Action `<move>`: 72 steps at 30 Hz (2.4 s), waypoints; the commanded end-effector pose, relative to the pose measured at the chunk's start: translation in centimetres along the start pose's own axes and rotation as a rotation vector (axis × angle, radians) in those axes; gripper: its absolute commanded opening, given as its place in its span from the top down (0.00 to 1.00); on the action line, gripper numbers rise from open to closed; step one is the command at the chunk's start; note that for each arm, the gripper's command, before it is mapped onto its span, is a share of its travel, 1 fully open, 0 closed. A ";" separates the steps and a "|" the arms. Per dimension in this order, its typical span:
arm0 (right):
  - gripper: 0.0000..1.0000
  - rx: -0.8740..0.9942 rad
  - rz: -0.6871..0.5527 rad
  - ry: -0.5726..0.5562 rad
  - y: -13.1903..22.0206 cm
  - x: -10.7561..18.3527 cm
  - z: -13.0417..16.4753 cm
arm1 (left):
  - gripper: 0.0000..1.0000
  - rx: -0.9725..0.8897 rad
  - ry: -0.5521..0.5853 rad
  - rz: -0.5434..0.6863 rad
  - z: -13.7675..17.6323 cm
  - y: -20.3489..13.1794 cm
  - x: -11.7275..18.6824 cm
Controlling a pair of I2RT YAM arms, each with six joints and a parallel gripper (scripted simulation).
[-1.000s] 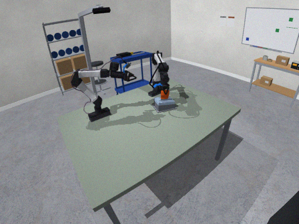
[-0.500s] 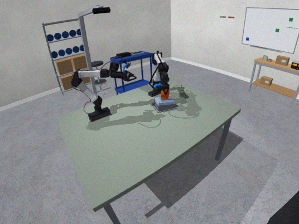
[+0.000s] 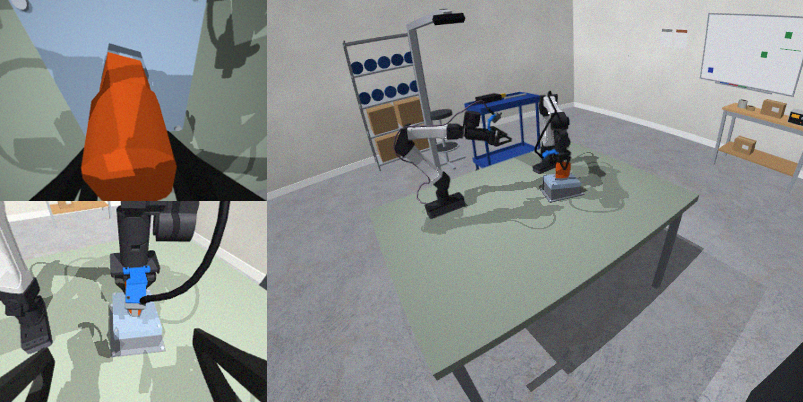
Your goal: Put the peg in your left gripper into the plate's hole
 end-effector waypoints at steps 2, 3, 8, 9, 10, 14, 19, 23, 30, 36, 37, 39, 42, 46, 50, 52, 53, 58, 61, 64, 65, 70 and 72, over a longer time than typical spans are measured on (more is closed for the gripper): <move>0.00 0.008 0.015 -0.041 -0.3 0.6 -1.1 | 0.61 0.016 -0.018 -0.052 0.2 0.0 0.8; 0.00 0.008 0.015 -0.041 -0.3 0.6 -1.1 | 0.61 0.017 -0.018 -0.053 0.2 -0.1 0.8; 0.00 0.008 0.015 -0.041 -0.3 0.6 -1.1 | 0.61 0.015 -0.008 -0.036 -0.1 0.1 0.0; 0.00 0.008 0.015 -0.041 -0.3 0.6 -1.1 | 0.61 0.015 -0.009 -0.042 -0.1 0.0 0.1; 0.00 0.008 0.015 -0.041 -0.3 0.6 -1.1 | 0.61 0.014 -0.009 -0.042 -0.1 0.0 0.0; 0.00 0.008 0.015 -0.041 -0.3 0.6 -1.1 | 0.61 0.012 -0.007 -0.042 -0.2 0.0 -0.2; 0.00 0.008 0.015 -0.041 -0.3 0.6 -1.1 | 0.61 0.009 -0.005 -0.043 -0.3 -0.1 -0.5; 0.00 0.008 0.015 -0.041 -0.3 0.6 -1.1 | 0.61 0.008 -0.005 -0.043 -0.3 0.0 -0.7; 0.00 0.008 0.015 -0.041 -0.3 0.6 -1.1 | 0.61 0.015 -0.004 -0.038 -0.3 0.0 -1.2; 0.00 0.008 0.015 -0.041 -0.3 0.6 -1.1 | 0.61 0.008 0.004 -0.024 -0.6 0.1 -2.0; 0.00 0.008 0.015 -0.041 -0.3 0.6 -1.1 | 0.61 0.007 0.004 -0.024 -0.7 0.0 -2.1; 0.00 0.008 0.015 -0.041 -0.3 0.6 -1.1 | 0.61 0.007 0.004 -0.024 -0.7 0.0 -2.1; 0.00 0.008 0.015 -0.041 -0.3 0.6 -1.1 | 0.61 0.007 -0.003 -0.040 -0.6 -0.1 -1.8; 0.00 0.008 0.015 -0.041 -0.3 0.6 -1.1 | 0.61 0.006 0.002 -0.029 -0.7 0.0 -2.3; 0.00 0.008 0.015 -0.041 -0.3 0.6 -1.1 | 0.61 0.007 0.004 -0.023 -0.8 0.0 -2.8; 0.00 0.008 0.015 -0.041 -0.3 0.6 -1.1 | 0.61 0.008 0.003 -0.026 -0.8 0.0 -2.9; 0.00 0.008 0.015 -0.041 -0.3 0.6 -1.1 | 0.61 0.008 0.001 -0.030 -0.8 0.0 -2.8; 0.00 0.008 0.015 -0.041 -0.3 0.6 -1.1 | 0.61 0.008 0.004 -0.023 -0.9 0.0 -3.2; 0.00 0.008 0.015 -0.041 -0.3 0.6 -1.1 | 0.61 0.007 0.004 -0.022 -0.9 0.0 -3.4; 0.00 0.008 0.015 -0.041 -0.3 0.6 -1.1 | 0.61 0.006 0.004 -0.019 -0.9 0.1 -3.1; 0.00 0.008 0.015 -0.041 -0.3 0.6 -1.1 | 0.61 0.004 0.006 -0.015 -0.7 0.2 -2.8; 0.00 0.008 0.015 -0.041 -0.3 0.6 -1.1 | 0.30 0.011 -0.016 -0.067 -0.7 -0.3 0.3; 0.00 0.008 0.015 -0.041 -0.3 0.6 -1.1 | 0.30 0.013 -0.021 -0.079 -0.7 -0.5 1.1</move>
Point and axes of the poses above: on each arm, the point where the finger pads meet when closed, its own x axis back along the fingers, its own y axis across the jaws, z = x × y, the point moved 9 cm from there along x, back along the fingers, and after that the axes turned 12 degrees about x, right-handed, at the moved point
